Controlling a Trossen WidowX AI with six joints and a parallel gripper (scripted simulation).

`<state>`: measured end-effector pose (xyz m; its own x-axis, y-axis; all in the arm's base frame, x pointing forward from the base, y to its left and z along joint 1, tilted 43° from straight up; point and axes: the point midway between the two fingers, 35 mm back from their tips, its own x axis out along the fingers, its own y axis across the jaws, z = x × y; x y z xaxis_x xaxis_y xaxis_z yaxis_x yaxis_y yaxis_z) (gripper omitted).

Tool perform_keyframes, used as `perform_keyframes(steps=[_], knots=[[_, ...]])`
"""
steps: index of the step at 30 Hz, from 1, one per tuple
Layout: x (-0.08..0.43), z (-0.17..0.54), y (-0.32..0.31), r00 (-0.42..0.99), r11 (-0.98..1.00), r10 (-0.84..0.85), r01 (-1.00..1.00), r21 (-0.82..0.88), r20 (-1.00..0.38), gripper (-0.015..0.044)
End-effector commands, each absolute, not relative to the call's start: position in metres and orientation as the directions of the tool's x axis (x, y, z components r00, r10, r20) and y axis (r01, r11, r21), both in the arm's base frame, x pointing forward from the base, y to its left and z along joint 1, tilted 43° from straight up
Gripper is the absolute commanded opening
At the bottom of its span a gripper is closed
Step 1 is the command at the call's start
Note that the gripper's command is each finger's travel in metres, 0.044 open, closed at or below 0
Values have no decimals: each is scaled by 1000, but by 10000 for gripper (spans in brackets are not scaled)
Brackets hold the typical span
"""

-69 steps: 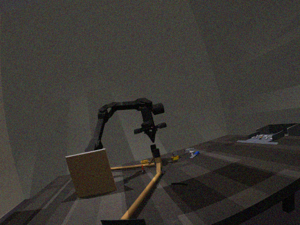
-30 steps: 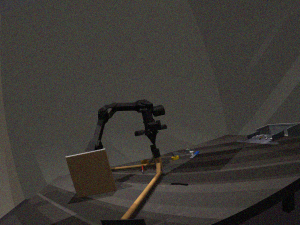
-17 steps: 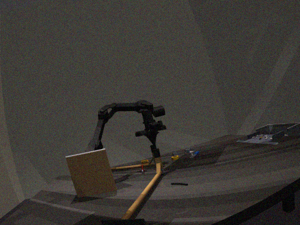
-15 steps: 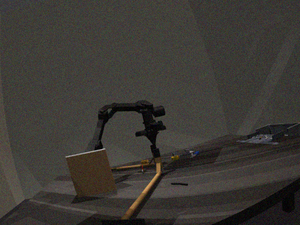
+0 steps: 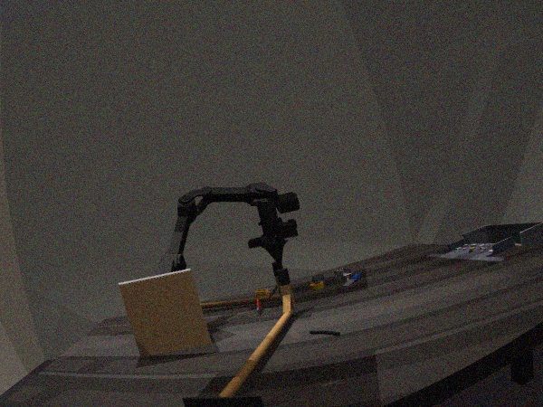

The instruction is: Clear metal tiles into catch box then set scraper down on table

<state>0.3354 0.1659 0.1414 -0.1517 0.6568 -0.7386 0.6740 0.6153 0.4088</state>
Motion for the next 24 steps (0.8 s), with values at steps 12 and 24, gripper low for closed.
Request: perform_keyframes(steps=[12,24], knots=[[335,139,169,-151,694,661,496,522,-736,0],[334,137,171,-151,735,660,328,593,-736,0]])
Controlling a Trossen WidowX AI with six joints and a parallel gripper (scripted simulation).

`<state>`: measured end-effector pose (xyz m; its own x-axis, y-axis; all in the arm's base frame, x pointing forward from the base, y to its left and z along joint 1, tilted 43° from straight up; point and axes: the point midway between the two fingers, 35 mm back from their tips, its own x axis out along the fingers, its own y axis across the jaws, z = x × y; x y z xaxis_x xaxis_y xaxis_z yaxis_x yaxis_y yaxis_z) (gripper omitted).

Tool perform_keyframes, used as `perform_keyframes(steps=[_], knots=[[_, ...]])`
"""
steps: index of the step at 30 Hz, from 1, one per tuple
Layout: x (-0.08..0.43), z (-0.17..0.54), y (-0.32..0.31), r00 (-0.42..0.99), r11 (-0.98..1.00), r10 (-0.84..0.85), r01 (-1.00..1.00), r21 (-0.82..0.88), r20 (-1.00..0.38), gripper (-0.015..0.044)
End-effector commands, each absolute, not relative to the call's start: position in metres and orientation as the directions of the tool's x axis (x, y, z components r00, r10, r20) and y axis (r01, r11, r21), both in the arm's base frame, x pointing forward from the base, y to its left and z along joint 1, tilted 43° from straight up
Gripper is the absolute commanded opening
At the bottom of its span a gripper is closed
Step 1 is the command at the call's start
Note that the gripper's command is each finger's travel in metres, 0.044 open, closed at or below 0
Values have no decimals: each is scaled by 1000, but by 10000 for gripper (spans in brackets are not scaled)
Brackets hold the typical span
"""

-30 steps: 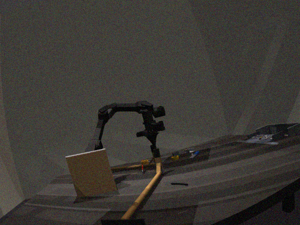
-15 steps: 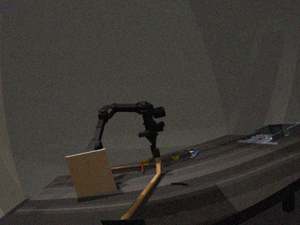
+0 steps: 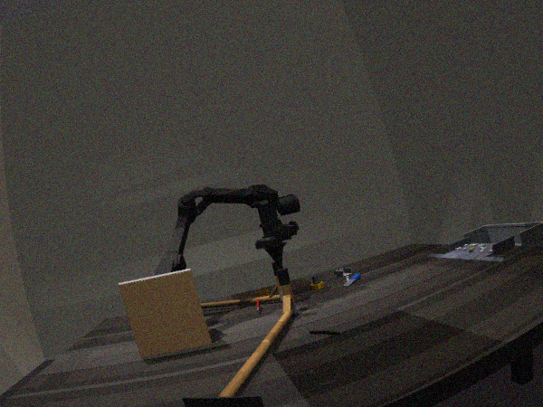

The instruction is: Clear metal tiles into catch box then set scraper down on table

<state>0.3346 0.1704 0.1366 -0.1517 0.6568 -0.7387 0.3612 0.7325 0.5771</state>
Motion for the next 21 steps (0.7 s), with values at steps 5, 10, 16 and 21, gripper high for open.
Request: perform_keyframes(steps=[5,10,16,21], knots=[[334,136,172,-151,745,660,253,617,-736,0],[334,135,173,-151,750,660,178,637,-736,0],[334,134,174,-151,750,661,86,656,-735,0],[334,133,175,-151,745,661,8,667,-735,0]])
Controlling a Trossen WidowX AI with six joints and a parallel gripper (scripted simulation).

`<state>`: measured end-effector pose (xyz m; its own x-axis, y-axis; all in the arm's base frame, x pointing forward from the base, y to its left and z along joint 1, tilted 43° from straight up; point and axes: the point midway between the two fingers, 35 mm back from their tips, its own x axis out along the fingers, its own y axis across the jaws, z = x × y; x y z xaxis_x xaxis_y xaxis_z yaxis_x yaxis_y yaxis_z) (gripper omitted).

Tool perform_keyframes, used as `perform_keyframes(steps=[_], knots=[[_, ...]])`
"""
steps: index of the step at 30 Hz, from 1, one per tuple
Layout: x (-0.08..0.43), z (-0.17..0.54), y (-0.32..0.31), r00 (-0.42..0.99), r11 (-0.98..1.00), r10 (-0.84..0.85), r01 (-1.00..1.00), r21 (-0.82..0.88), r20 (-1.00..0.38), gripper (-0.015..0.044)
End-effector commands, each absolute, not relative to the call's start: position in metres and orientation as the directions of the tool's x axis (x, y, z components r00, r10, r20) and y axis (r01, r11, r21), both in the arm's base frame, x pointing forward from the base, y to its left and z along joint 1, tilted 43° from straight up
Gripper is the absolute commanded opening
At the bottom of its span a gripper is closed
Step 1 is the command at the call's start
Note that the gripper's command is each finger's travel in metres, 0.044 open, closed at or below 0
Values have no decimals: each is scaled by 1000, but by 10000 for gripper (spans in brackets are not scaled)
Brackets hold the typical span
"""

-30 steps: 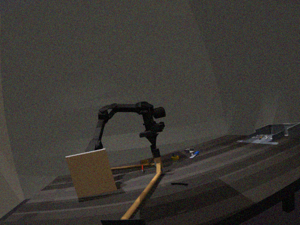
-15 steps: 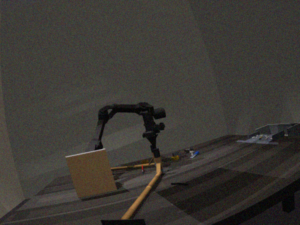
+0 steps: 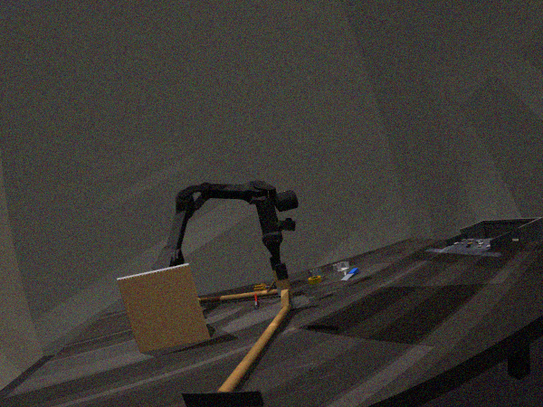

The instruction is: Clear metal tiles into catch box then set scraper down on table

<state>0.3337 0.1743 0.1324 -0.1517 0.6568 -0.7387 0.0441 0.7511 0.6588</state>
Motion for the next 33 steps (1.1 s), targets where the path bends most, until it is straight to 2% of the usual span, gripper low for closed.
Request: perform_keyframes(steps=[1,33], knots=[[334,132,175,-151,743,661,-7,669,-735,0],[332,126,181,-151,600,661,-482,638,-735,0]])
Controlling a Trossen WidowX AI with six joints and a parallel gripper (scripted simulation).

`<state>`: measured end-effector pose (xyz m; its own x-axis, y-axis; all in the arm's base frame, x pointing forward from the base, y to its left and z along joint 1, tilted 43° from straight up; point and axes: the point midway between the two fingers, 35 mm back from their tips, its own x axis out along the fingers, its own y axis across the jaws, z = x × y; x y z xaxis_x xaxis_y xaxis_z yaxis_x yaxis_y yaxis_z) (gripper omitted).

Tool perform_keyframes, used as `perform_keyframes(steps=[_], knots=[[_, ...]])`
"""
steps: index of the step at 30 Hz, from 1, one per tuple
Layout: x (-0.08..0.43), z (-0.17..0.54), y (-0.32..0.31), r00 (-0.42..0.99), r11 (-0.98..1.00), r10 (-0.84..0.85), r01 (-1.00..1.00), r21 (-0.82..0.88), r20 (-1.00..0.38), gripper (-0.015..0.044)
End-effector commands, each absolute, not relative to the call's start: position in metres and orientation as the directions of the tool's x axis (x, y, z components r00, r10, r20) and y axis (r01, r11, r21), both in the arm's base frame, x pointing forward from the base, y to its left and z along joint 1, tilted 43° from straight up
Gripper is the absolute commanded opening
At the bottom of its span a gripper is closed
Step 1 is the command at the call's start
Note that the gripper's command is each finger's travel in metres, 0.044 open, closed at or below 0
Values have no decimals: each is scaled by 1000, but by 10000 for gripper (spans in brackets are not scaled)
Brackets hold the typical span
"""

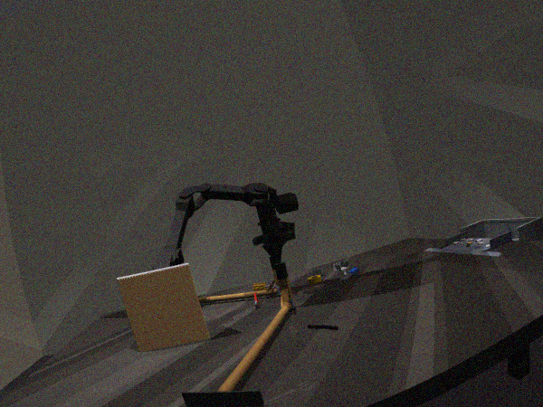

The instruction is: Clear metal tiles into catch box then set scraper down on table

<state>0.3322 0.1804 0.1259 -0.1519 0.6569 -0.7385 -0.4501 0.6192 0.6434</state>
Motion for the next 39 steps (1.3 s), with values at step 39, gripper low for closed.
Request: perform_keyframes(steps=[39], knots=[[330,119,188,-152,232,661,-890,393,-735,0]])
